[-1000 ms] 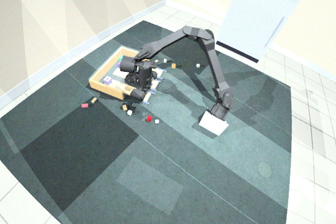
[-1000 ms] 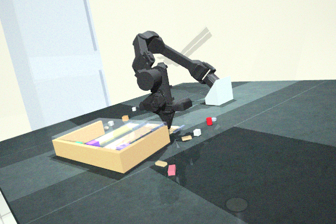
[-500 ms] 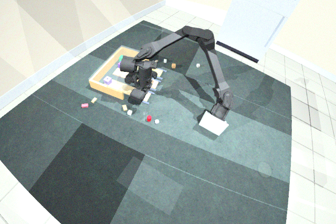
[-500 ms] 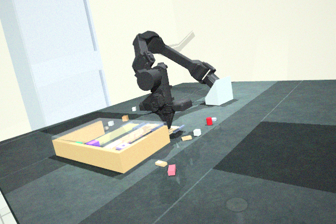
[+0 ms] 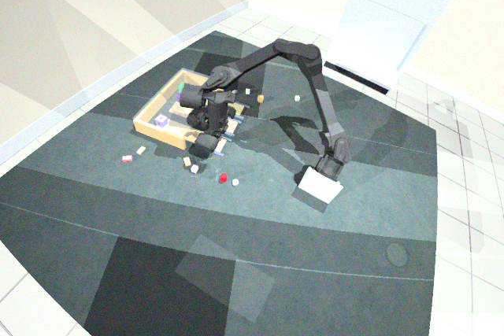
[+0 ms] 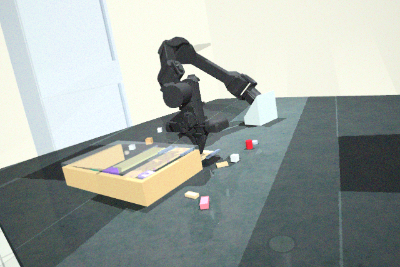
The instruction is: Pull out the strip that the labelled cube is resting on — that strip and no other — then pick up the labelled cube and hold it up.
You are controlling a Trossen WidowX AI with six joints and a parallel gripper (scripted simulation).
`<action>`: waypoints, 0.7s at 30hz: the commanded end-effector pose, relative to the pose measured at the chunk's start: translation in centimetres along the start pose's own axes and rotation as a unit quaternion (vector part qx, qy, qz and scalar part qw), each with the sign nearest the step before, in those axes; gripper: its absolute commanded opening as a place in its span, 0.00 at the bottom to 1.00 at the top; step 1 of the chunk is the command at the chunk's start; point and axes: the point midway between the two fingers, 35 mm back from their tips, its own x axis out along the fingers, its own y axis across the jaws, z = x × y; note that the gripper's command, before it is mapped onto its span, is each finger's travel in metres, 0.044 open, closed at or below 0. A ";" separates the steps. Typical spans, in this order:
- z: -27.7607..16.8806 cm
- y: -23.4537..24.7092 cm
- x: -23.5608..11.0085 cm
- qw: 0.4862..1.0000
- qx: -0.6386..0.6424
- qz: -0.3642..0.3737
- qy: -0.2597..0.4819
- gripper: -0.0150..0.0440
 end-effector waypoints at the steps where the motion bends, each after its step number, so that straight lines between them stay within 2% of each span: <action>1: 0.1 -0.1 0.2 1.000 -0.001 -0.002 0.000 0.25; 21: -1.0 0.0 0.4 1.000 -0.001 -0.002 0.000 0.25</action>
